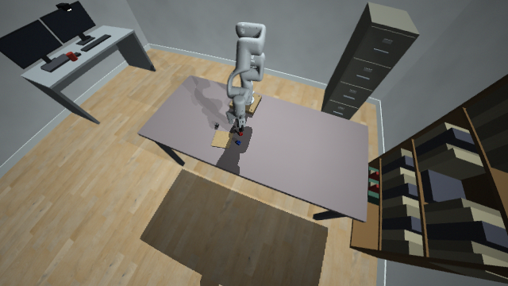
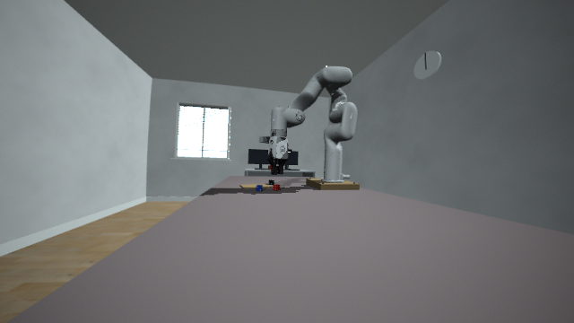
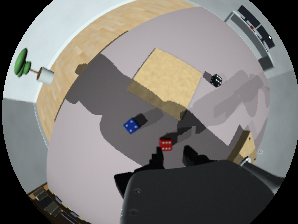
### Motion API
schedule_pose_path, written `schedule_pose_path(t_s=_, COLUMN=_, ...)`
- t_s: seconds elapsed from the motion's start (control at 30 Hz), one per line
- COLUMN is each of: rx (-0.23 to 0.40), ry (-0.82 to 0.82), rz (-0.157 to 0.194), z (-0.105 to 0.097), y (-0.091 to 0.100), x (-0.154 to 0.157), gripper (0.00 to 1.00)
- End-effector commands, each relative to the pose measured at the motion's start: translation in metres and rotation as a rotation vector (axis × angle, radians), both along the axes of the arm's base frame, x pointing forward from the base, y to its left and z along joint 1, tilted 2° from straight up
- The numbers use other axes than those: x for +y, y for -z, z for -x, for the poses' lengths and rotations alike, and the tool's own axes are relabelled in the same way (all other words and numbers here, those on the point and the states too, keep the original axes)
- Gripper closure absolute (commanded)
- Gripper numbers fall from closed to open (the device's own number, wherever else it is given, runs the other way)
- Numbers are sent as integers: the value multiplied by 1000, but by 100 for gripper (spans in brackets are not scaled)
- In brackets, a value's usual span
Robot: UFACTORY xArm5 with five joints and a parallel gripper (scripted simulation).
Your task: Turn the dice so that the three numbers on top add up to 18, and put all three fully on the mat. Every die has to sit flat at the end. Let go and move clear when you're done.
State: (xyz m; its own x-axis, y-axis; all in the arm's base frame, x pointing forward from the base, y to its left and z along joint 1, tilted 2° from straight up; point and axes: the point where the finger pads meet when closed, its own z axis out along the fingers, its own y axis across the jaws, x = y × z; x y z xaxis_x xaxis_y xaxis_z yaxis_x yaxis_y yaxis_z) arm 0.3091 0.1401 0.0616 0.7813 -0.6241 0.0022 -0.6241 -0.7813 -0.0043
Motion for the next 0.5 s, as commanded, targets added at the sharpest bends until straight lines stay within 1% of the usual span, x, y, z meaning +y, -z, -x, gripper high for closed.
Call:
schedule_pose_path(t_s=0.0, rx=-3, ry=0, rz=-2, z=-1, y=4, x=1, gripper=58)
schedule_pose_path(t_s=0.4, rx=-3, ry=0, rz=-2, z=-1, y=23, x=1, gripper=58)
schedule_pose_path(t_s=0.47, rx=-3, ry=0, rz=-2, z=-1, y=23, x=1, gripper=58)
